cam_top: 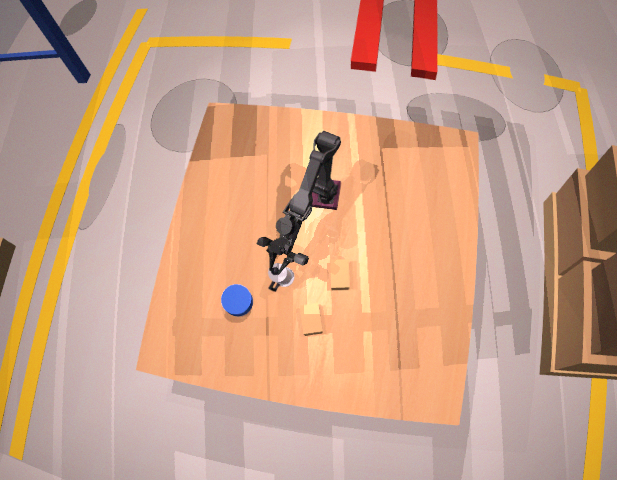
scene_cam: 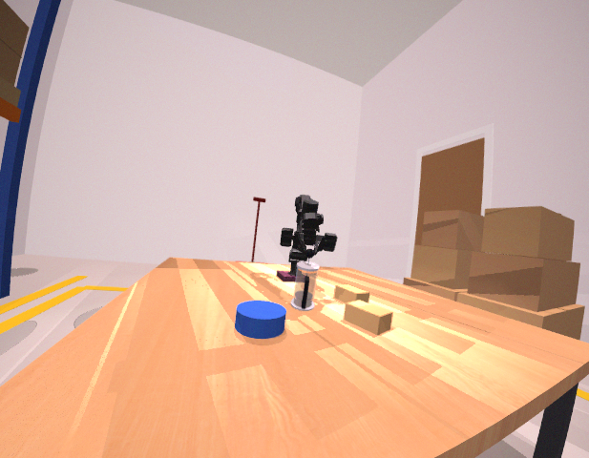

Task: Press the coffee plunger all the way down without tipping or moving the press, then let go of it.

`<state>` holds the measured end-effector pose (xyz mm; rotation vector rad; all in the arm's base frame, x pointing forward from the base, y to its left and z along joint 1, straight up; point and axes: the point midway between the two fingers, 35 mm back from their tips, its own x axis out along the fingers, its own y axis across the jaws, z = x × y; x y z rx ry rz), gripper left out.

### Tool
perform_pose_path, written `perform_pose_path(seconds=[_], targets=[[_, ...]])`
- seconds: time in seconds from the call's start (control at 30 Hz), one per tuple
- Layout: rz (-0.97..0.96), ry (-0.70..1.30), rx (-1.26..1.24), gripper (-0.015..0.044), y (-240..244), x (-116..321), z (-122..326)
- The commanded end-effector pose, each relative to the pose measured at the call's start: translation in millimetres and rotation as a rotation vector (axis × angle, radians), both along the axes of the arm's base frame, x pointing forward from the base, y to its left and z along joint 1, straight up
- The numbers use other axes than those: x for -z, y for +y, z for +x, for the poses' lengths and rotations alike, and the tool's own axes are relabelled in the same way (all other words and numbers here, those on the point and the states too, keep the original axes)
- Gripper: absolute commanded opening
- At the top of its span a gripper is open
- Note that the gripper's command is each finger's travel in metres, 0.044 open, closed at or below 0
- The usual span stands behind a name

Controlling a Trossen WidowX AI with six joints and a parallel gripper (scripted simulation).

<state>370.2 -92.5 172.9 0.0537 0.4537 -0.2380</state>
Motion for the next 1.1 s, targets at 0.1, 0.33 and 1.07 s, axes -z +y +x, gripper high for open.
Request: perform_pose_path(seconds=[0.1, 0.33, 1.07], targets=[[0.013, 0.039, 0.001, 0.0116, 0.1, 11.8, -0.2], [0.013, 0.039, 0.001, 0.0116, -0.2, 11.3, 0.9], [0.013, 0.038, 0.001, 0.0116, -1.0, 9.8, 3.8]])
